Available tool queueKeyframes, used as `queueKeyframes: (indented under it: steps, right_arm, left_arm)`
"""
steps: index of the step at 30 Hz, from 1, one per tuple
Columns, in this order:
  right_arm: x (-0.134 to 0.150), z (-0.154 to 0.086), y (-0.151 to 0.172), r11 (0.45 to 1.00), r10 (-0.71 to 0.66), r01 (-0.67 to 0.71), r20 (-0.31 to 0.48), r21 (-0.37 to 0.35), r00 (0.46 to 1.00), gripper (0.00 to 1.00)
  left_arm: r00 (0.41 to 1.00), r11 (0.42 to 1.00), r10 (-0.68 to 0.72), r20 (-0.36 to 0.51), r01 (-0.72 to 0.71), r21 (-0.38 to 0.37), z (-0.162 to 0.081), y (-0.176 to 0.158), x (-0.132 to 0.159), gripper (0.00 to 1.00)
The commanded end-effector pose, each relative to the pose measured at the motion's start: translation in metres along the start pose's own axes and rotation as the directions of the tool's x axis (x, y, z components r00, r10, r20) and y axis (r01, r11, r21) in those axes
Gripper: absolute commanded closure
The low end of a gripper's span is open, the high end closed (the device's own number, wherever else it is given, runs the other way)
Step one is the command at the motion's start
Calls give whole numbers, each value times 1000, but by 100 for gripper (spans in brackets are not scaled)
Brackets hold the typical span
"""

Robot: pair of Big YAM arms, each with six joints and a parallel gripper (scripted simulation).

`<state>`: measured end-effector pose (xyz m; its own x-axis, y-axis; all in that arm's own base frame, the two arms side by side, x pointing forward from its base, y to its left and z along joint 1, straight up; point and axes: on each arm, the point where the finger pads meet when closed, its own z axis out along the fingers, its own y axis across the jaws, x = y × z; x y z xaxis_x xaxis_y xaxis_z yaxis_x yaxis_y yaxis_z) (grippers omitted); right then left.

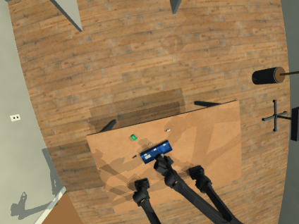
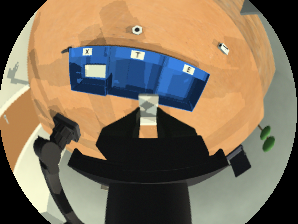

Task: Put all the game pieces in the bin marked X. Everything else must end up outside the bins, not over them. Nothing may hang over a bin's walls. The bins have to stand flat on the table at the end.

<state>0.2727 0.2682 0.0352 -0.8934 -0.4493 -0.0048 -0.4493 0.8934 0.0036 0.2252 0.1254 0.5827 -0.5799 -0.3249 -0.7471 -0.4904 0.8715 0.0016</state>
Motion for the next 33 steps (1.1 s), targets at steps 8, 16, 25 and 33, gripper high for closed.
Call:
queueKeyframes:
  steps: [8,16,25,33]
  right_arm:
    - [-41,-9,63,989,-147,147,21,-3,989,80]
    - [-58,-8,102,929,-369,369,17,0,929,80]
    - [-53,1,102,829,-559,559,5,0,829,80]
    - [-59,-6,106,684,-729,729,-8,8,684,80]
  left_arm:
    - [999,1000,-8,43,9,-7,-24,3,-6,0]
    - [999,1000,-8,43,9,-7,-24,3,-6,0]
    - [999,1000,-8,43,9,-7,-24,3,-6,0]
    - [999,1000,-8,43,9,-7,-24,3,-6,0]
